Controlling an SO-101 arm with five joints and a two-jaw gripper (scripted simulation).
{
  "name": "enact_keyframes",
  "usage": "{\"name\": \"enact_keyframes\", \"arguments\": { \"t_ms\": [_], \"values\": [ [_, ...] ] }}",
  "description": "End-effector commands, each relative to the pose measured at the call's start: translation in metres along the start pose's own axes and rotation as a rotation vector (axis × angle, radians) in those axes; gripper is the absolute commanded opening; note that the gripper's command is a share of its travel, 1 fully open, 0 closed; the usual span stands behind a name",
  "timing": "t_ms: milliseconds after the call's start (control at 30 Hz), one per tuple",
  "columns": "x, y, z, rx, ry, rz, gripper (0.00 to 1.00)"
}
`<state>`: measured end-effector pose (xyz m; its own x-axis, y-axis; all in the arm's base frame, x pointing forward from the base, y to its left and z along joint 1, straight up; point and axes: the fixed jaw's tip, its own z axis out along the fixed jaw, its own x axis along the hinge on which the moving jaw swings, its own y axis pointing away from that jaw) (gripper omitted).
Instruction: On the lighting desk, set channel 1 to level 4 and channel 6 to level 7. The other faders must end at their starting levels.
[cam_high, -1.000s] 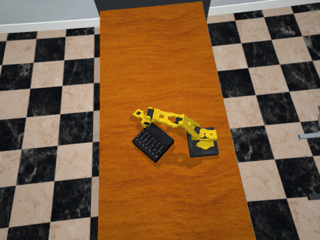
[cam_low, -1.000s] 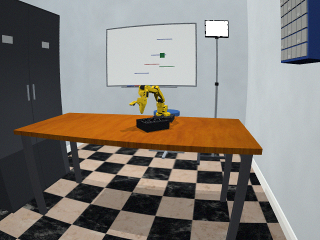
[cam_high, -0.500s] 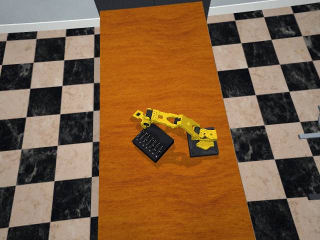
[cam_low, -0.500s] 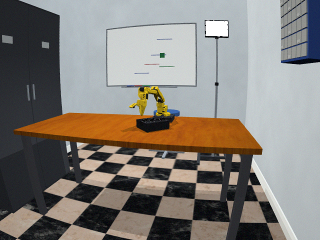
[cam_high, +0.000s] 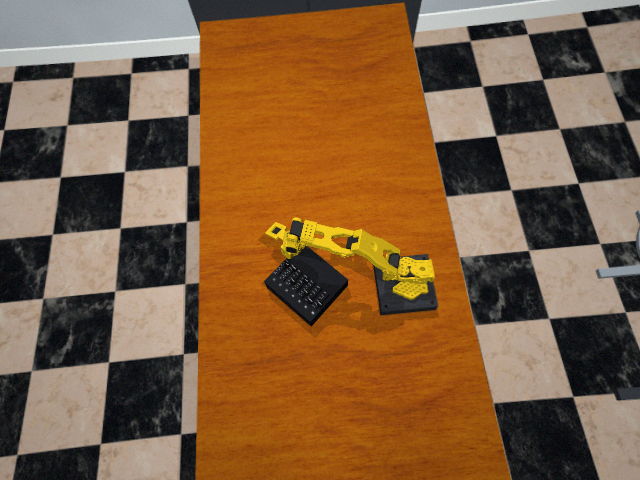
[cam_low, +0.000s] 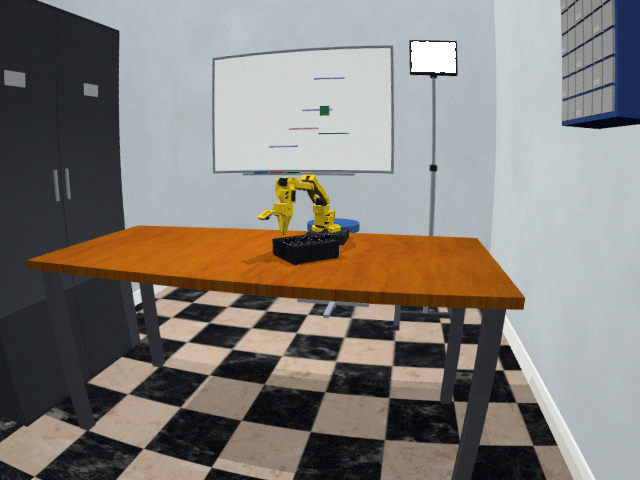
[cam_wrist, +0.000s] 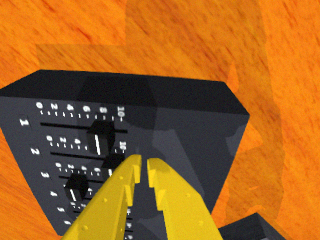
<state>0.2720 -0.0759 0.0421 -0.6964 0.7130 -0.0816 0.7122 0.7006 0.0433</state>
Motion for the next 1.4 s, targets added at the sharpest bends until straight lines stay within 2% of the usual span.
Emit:
{"name": "enact_keyframes", "arguments": {
  "t_ms": [0, 800, 1367],
  "values": [
    [0.000, -0.003, 0.004, 0.008, 0.015, 0.017, 0.00],
    [0.001, -0.004, 0.019, 0.023, 0.042, 0.017, 0.00],
    [0.001, -0.002, 0.020, 0.021, 0.040, 0.017, 0.00]
  ]
}}
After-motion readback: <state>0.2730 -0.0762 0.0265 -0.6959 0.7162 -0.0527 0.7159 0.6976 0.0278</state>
